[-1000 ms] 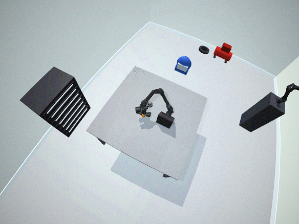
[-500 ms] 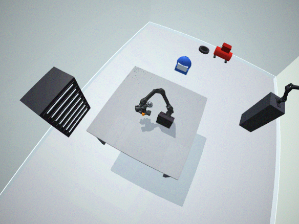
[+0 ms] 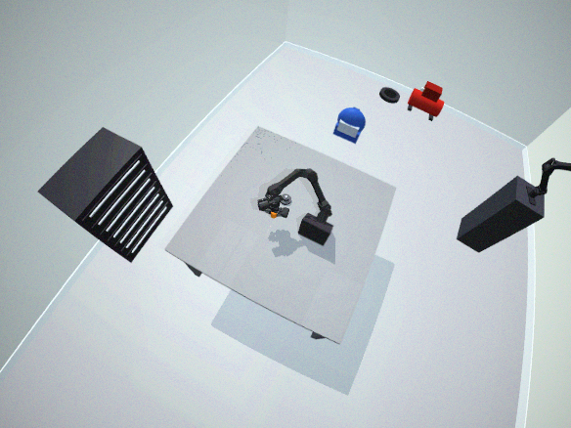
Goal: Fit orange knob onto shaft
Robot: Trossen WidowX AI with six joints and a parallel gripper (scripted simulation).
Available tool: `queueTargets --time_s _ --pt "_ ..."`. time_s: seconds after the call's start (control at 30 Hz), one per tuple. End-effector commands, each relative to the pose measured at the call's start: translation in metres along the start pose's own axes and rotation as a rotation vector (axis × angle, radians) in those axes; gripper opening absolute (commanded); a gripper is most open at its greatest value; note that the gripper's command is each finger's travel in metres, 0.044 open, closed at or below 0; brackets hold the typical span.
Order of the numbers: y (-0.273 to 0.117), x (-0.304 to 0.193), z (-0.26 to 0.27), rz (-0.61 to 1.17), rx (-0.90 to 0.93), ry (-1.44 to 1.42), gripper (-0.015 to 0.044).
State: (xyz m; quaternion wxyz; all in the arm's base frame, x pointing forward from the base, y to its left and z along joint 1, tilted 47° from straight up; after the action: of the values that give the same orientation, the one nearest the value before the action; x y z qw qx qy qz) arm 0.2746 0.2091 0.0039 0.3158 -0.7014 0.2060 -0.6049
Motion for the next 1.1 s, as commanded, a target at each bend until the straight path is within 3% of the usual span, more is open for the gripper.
queueTargets --time_s 0.0,1.07 --pt "-0.015 0.001 0.001 0.007 0.004 0.011 0.0000" --pt "-0.001 0.091 0.012 0.029 0.011 0.003 0.0000"
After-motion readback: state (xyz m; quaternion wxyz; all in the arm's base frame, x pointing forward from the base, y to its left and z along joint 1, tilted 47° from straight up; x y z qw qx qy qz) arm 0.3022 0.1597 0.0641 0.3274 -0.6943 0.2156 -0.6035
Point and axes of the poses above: the point midway between the two fingers, 35 mm back from their tips, its own y axis out along the fingers, its own z axis across the jaws, x = y × z, the point moved 8 cm from there along -y, back along the fingers, and after that the axes turned 4 degrees about y, right-handed, at the moved point
